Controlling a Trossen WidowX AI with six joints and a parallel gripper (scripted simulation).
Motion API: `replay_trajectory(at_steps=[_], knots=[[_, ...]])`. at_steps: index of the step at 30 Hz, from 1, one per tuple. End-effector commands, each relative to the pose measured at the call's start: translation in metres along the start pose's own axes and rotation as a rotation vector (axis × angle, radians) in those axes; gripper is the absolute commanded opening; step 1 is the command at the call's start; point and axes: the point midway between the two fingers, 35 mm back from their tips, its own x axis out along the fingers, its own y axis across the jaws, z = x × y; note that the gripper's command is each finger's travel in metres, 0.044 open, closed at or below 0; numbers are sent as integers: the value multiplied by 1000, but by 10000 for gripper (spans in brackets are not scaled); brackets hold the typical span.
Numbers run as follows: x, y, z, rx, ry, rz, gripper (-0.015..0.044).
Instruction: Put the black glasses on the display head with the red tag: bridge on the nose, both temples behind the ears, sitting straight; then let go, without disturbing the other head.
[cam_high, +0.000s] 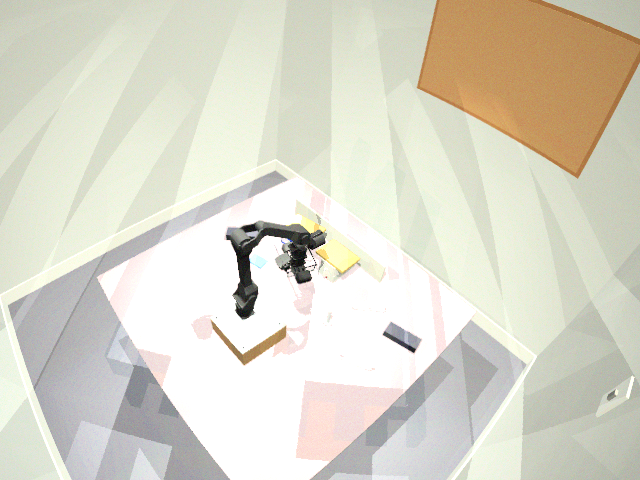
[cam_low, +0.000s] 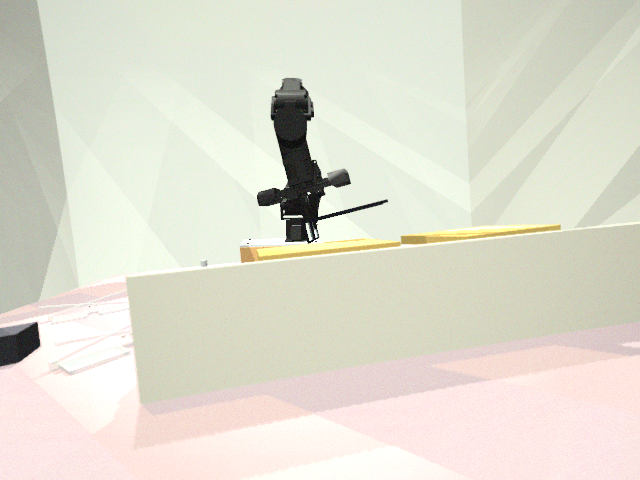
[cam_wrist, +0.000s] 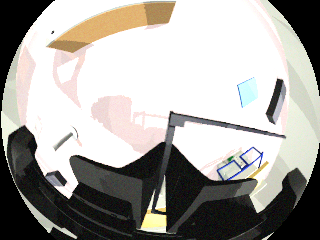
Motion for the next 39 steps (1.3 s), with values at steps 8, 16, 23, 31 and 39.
replay_trajectory(at_steps=[8, 16, 23, 31, 39], knots=[[-9, 31, -15, 164, 34, -110, 0], [-18, 56, -24, 285, 73, -190, 0], [-27, 79, -29, 387, 117, -259, 0], [-39, 108, -33, 500, 178, -338, 0], [-52, 137, -33, 609, 250, -413, 0]])
